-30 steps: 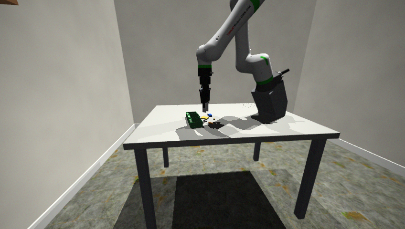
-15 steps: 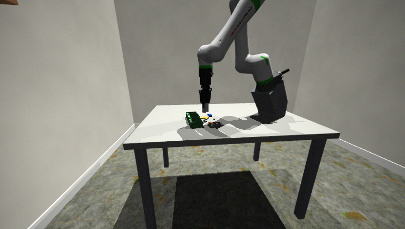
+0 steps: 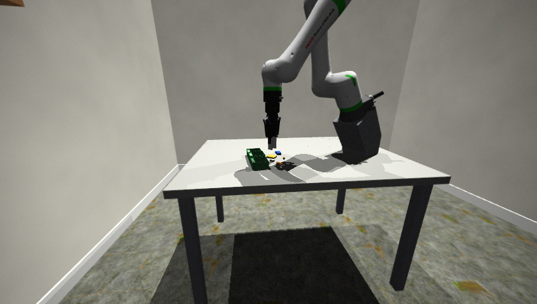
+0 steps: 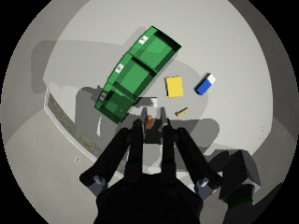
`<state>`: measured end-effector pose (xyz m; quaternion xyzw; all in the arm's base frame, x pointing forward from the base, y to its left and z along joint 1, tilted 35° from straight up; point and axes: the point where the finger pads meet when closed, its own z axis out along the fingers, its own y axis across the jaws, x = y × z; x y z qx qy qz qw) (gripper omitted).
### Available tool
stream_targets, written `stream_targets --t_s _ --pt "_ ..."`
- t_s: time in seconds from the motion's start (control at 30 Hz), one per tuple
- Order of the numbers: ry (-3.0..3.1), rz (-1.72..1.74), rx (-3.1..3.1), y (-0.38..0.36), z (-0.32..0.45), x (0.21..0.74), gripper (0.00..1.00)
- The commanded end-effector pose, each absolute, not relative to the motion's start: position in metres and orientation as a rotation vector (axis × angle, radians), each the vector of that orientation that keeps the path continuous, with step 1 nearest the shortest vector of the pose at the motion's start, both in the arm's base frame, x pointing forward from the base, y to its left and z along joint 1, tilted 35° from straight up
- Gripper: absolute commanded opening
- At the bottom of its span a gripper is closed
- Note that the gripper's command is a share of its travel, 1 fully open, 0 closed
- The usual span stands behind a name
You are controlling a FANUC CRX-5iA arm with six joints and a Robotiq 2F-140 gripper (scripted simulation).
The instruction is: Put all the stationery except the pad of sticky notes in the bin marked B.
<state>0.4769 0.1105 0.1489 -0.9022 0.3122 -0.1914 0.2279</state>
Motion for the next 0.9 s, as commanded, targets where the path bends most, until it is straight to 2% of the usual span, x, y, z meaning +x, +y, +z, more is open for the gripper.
stream_targets --t_s 0.0,0.43,0.87 --pt "0.86 -0.527 -2.485 0.111 0.149 0.477 0.18" --pt "0.86 -0.527 -2.485 0.111 0.149 0.477 0.18" --pt "0.86 -0.527 -2.485 0.125 0.11 0.501 0.18"
